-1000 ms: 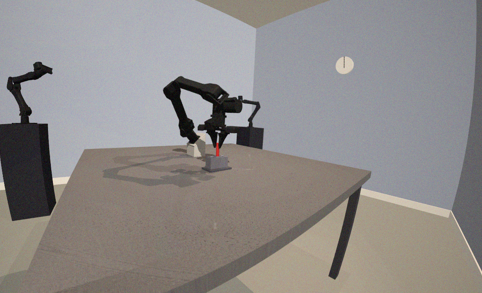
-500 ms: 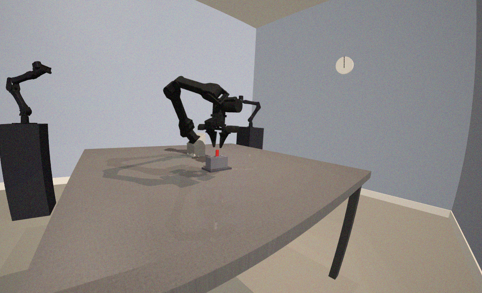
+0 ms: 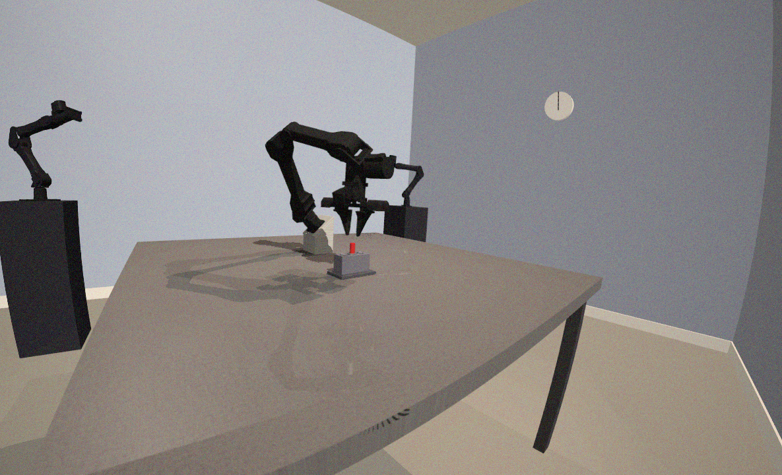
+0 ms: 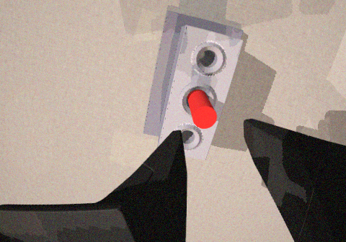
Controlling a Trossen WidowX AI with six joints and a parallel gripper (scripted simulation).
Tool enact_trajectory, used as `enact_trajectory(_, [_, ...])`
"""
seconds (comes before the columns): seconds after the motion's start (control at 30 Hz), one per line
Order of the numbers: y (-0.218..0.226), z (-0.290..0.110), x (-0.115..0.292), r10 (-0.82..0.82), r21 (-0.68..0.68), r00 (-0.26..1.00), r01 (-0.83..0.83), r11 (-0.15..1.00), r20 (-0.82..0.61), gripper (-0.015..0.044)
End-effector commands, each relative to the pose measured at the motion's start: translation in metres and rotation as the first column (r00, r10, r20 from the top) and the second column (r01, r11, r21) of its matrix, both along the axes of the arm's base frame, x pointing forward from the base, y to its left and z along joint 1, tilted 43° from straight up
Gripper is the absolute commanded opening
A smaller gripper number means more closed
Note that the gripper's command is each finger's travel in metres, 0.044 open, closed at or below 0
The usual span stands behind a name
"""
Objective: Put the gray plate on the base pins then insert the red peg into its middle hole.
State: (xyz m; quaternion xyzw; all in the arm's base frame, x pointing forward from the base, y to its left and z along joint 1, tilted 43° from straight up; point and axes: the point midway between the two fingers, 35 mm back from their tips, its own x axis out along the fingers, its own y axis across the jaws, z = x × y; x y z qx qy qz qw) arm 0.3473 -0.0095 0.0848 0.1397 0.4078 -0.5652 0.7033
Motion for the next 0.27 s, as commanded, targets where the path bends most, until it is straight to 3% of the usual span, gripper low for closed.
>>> enact_trajectory(0.0, [0.0022,0.0024,-0.0001,-0.002,0.002,1.0,0.002,1.0,0.003,0.015])
enact_trajectory(0.23, [0.0051,0.0055,-0.0005,-0.002,0.002,1.0,0.002,1.0,0.003,0.015])
